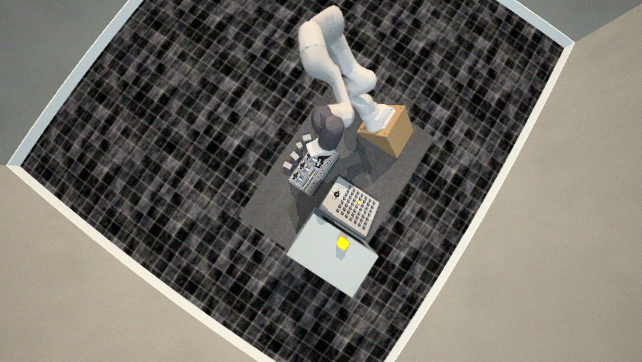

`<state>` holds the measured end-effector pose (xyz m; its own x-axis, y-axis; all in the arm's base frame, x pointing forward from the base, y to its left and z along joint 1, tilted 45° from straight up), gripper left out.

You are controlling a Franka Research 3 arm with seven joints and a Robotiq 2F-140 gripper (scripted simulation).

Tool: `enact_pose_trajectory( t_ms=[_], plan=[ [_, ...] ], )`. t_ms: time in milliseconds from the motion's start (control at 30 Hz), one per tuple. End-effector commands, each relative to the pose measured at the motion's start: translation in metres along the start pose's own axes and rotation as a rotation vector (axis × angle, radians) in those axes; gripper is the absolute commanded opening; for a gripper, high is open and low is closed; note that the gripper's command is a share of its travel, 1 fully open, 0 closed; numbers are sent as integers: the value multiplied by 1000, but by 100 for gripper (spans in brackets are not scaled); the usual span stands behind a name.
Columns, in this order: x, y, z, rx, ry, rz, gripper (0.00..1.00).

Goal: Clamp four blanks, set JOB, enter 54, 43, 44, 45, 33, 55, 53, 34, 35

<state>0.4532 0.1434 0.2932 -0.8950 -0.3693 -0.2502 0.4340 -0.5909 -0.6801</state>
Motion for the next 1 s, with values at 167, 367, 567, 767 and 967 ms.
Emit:
enact_pose_trajectory(
  t_ms=[167,367,567,767,967],
  plan=[
    [2,2,11,-62,-363,-86,0],
    [0,2,12,-86,-489,-118,0],
    [-2,2,12,-105,-618,-147,0],
    [-4,3,11,-123,-757,-177,0],
    [-6,3,11,-138,-900,-206,0]
  ],
)
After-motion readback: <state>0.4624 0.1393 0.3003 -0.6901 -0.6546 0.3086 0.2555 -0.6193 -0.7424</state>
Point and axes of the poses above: the point where the finger pads meet when closed, its own y axis out along the fingers, its own x axis across the jaws, z = x × y, the point moved 6 cm from there along -y, back along the fingers, and after that the axes turned 10 degrees about y, right-handed, at the moved point
